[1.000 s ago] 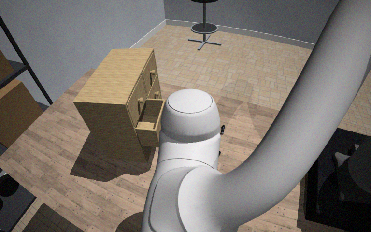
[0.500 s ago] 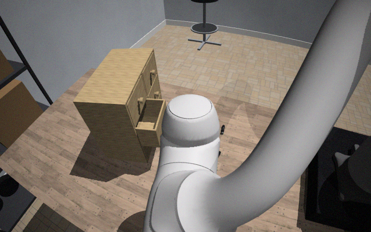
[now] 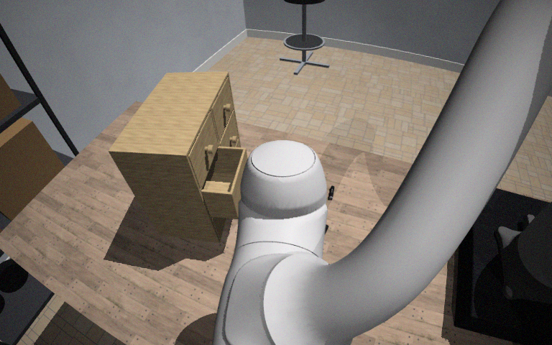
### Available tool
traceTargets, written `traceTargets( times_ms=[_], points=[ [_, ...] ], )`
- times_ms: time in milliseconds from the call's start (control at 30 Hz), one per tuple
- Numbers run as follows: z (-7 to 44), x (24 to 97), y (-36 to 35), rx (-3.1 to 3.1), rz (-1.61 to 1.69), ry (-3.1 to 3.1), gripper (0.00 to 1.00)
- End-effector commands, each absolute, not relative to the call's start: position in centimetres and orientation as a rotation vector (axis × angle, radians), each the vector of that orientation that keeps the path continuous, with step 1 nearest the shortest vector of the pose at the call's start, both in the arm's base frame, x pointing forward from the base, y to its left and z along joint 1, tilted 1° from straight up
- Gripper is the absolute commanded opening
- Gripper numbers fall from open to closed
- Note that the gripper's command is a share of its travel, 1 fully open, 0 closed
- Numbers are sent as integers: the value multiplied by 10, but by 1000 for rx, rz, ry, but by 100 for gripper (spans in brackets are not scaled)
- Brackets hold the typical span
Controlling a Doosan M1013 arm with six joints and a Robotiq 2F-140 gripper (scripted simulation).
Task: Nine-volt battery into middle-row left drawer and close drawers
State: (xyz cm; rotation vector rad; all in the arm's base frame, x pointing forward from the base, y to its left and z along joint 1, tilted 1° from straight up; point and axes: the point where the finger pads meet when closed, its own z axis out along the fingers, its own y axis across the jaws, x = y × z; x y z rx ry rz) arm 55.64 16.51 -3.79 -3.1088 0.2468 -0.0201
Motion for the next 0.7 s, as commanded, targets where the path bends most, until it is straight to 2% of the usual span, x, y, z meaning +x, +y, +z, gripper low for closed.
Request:
traceTargets(
  times_ms=[0,667],
  points=[
    [-41,554,167,-3109,-15,254,14],
    [-36,554,166,-3109,-15,254,14]
  ],
)
